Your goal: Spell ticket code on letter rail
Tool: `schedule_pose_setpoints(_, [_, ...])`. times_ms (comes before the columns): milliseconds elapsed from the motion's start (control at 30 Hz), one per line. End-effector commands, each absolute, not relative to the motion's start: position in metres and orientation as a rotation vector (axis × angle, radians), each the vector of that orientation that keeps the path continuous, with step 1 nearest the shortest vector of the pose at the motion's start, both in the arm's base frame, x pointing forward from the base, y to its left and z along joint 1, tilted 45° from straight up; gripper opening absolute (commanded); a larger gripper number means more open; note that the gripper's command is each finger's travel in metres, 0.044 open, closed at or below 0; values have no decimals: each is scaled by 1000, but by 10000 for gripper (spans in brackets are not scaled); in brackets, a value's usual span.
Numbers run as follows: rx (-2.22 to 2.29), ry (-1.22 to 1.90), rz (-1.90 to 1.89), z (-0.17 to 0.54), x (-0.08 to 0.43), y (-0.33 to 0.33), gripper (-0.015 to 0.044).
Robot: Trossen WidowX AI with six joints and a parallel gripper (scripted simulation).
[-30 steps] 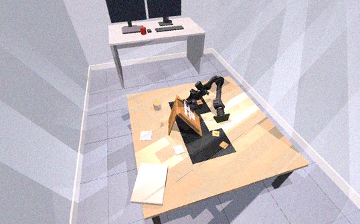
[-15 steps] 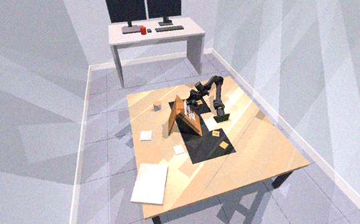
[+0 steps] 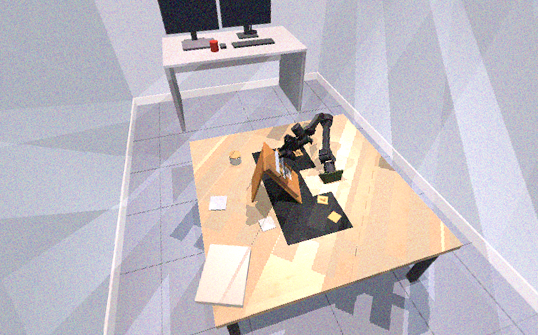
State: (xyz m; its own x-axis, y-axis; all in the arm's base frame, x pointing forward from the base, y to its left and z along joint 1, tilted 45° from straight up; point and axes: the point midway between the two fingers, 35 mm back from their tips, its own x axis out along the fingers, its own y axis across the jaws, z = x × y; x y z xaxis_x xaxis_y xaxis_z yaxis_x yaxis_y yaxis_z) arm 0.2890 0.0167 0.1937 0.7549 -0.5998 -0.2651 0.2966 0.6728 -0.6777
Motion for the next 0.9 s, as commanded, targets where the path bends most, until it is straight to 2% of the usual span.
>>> schedule_pose_setpoints(0, [-655, 502, -532, 191, 290, 18, 0])
schedule_pose_setpoints(867, [-654, 502, -532, 183, 294, 27, 0])
